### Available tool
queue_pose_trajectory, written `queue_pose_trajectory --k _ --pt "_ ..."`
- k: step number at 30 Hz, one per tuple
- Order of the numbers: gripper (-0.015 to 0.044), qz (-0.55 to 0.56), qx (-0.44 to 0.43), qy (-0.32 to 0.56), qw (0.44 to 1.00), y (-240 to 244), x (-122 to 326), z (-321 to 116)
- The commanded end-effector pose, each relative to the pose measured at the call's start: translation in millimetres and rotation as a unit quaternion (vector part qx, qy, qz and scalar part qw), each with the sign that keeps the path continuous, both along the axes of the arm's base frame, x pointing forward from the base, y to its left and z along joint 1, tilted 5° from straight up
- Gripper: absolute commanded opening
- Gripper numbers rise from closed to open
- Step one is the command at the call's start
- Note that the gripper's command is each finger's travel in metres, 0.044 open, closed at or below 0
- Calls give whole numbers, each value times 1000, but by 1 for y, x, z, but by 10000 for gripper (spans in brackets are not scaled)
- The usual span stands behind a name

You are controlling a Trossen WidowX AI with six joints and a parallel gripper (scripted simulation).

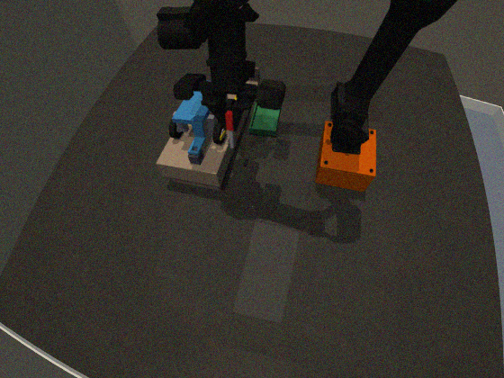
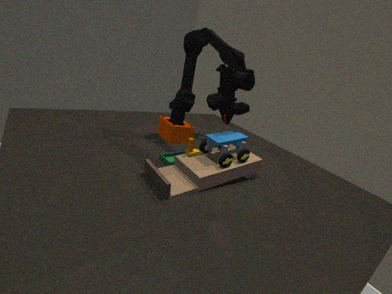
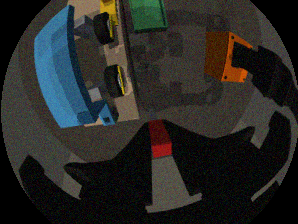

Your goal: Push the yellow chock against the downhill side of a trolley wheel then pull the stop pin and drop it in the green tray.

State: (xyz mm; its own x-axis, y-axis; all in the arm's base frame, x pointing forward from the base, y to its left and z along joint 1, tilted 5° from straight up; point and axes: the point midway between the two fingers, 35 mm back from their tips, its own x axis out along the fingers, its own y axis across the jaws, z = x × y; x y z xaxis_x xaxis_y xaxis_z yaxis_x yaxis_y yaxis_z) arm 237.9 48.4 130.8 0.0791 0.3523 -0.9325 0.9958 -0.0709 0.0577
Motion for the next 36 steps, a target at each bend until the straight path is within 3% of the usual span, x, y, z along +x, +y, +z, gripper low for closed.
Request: queue_pose_trajectory --k 1,36 --pt "0 1 2 2 1000 -13 -1 -4" --pt "0 1 -4 3 1000 -142 -10 -33"
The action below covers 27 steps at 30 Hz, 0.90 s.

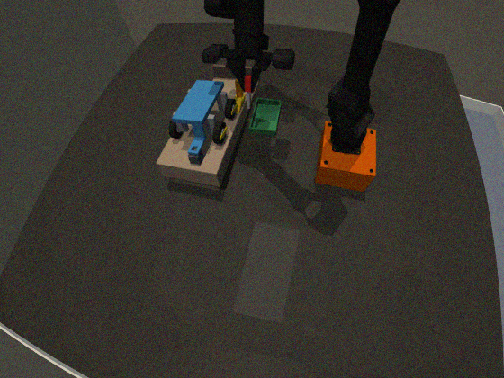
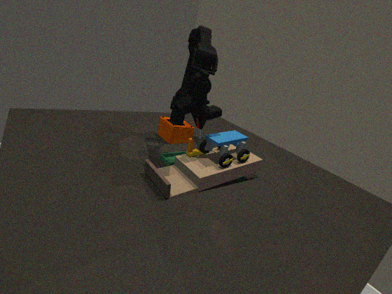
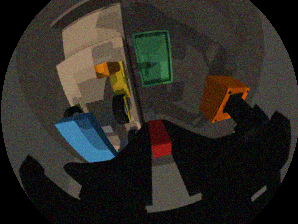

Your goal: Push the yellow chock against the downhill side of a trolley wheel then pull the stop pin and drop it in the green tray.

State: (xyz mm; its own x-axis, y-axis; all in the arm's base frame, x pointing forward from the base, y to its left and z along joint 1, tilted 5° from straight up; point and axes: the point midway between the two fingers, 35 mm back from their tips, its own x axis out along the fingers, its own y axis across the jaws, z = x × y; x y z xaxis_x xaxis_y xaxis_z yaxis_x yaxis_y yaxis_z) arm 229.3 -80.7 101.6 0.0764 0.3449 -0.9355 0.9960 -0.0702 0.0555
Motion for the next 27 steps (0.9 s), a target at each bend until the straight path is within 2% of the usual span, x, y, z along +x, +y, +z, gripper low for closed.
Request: queue_pose_trajectory --k 1,9,14,27 --pt "0 1 -1 2 1000 -18 -2 -5" --pt "0 1 -2 2 1000 -49 -5 -12" --pt "0 -1 -2 3 1000 -53 -6 -13" --pt "0 -180 -23 55 982 -50 -7 -13"
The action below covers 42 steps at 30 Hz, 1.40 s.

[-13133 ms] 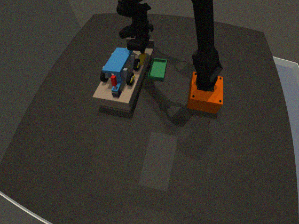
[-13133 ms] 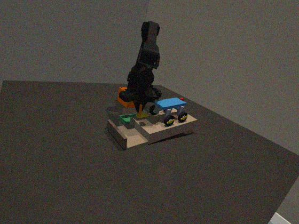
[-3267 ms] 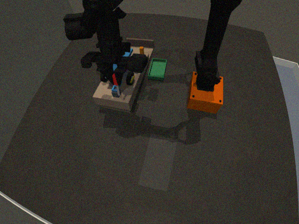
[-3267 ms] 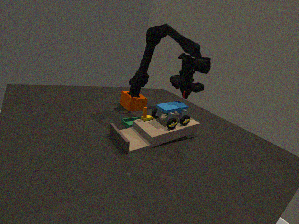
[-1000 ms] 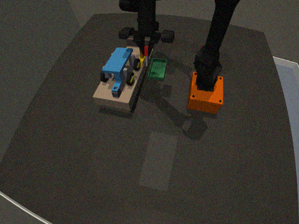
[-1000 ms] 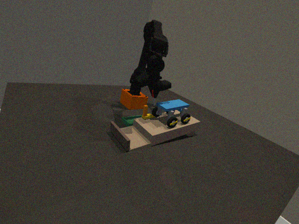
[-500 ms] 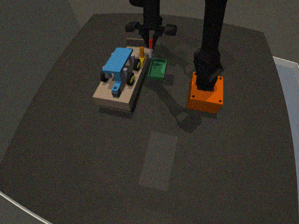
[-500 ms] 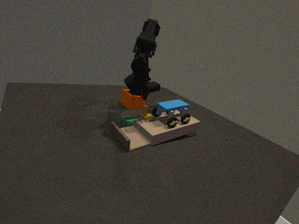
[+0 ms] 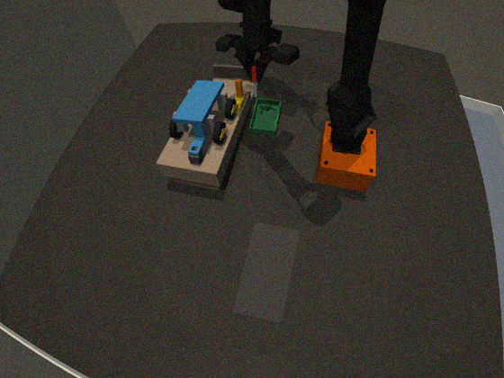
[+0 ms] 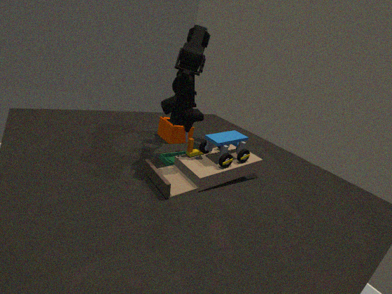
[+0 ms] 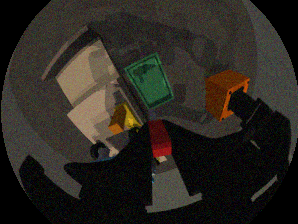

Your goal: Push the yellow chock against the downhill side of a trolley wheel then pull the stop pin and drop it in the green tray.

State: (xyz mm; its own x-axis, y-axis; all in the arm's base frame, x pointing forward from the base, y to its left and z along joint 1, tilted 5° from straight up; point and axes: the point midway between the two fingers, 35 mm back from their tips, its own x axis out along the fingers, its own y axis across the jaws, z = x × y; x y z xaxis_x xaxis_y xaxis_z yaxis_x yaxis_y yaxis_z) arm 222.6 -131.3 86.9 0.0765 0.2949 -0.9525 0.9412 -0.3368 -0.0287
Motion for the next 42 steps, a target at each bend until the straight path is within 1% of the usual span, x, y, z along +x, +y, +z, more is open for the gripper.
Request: queue_pose_trajectory --k 1,9,17,27,37,39,42 --pt "0 -59 -11 13 998 1 0 2" --pt "0 -175 -23 44 983 3 0 2" --pt "0 -289 -35 73 954 4 0 2" --pt "0 -427 -48 98 897 6 1 3" --pt "0 -558 -57 112 820 8 2 3" --pt "0 -574 -58 113 809 8 2 4" --pt "0 -576 -58 113 808 8 2 4"
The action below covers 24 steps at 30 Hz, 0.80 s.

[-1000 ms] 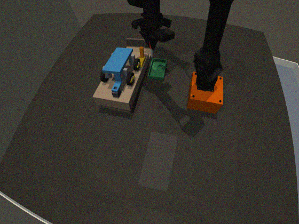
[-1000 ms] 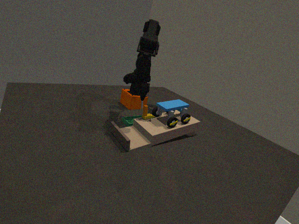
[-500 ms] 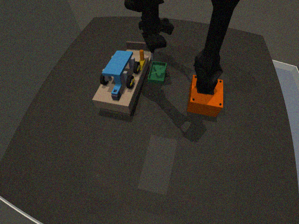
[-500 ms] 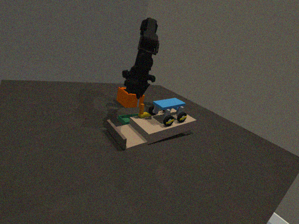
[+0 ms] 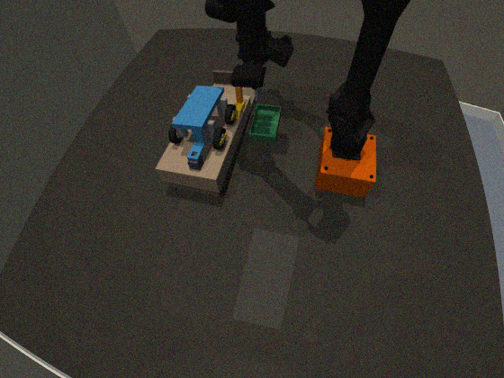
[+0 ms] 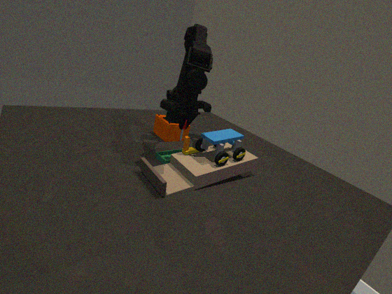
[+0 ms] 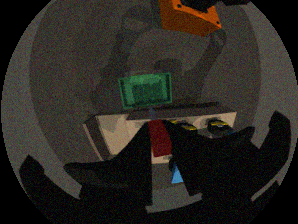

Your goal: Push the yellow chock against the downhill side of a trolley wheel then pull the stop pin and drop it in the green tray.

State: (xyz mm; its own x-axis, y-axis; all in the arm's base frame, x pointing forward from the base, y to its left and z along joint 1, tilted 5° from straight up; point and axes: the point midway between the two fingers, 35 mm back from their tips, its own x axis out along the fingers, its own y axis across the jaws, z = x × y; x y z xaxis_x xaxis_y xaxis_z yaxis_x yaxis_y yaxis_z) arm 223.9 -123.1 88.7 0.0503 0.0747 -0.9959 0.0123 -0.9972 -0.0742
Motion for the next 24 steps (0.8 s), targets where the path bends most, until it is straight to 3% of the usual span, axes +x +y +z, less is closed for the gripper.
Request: queue_pose_trajectory --k 1,18,24 --pt "0 -18 -6 -2 1000 0 0 2" --pt "0 -18 -7 0 1000 3 -22 -20" --pt "0 -19 -57 1 998 1 -21 -33"
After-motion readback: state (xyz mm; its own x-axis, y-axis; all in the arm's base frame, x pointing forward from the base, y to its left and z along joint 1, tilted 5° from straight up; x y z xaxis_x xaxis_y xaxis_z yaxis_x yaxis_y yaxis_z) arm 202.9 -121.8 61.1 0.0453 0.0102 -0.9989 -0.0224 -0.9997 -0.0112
